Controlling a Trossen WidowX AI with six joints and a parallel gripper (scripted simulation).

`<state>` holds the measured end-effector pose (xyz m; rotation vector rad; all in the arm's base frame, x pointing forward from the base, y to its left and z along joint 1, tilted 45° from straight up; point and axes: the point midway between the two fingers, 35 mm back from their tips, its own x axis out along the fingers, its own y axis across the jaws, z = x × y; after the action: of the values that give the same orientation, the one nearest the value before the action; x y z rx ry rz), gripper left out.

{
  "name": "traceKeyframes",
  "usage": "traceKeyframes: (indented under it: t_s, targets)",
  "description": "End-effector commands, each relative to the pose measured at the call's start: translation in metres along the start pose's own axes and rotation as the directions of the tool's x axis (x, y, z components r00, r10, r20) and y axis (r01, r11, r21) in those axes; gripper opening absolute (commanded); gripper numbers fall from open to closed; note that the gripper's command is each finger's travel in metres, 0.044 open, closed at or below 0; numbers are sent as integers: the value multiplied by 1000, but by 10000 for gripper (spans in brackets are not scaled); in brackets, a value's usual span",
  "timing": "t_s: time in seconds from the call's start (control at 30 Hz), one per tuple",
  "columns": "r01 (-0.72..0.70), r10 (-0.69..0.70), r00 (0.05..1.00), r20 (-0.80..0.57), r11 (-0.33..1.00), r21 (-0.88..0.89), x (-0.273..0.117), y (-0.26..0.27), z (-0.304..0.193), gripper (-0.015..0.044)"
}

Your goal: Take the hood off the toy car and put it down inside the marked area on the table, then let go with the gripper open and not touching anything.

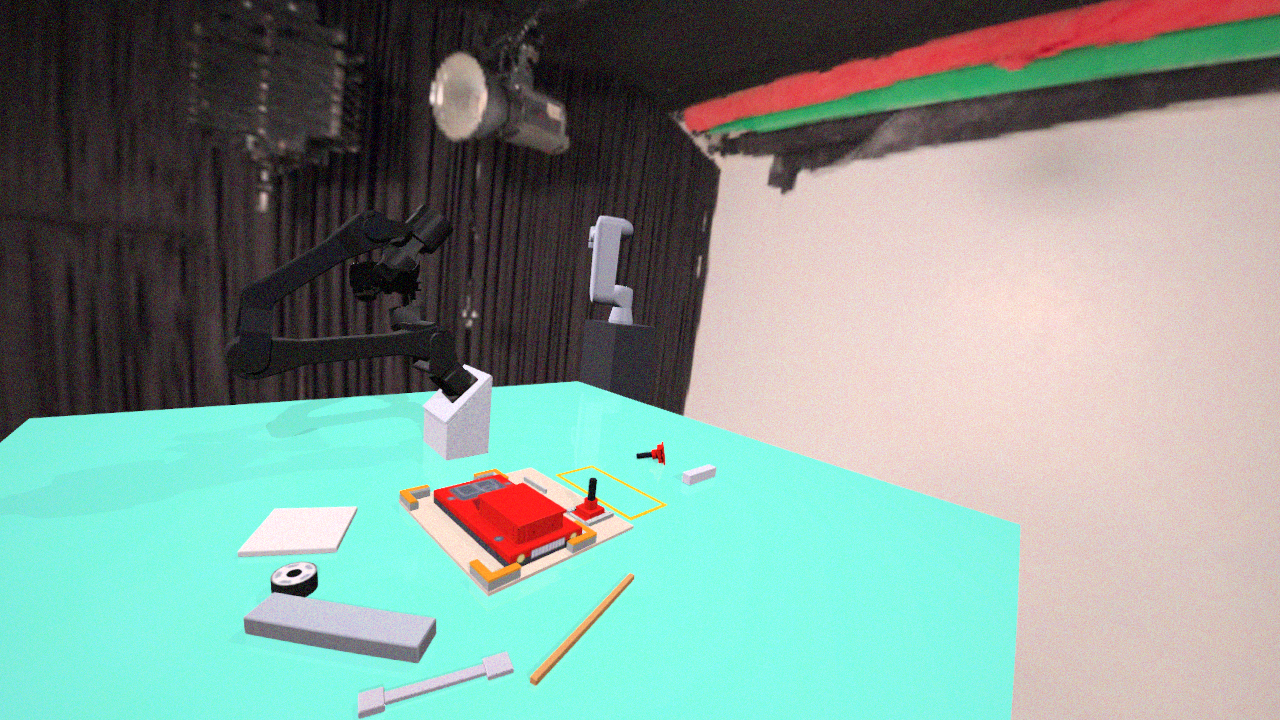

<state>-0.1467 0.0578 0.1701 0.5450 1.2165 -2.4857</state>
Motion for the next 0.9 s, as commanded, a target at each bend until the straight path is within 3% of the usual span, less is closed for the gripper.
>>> traceKeyframes:
  t_s: [0.0,0.17,0.37,0.5,0.77,0.87]
  targets:
    - [1,35,987,-155,973,229,-14,-9,-34,440]
    - [101,129,927,-353,818,566,-44,-9,-84,440]
    - [420,325,775,-543,377,825,-109,10,-147,440]
    - [638,465,663,-586,58,768,-160,38,-176,440]
    - [807,613,556,-562,-235,542,-217,80,-193,440]
    - [864,693,501,-519,-367,344,-246,106,-197,440]
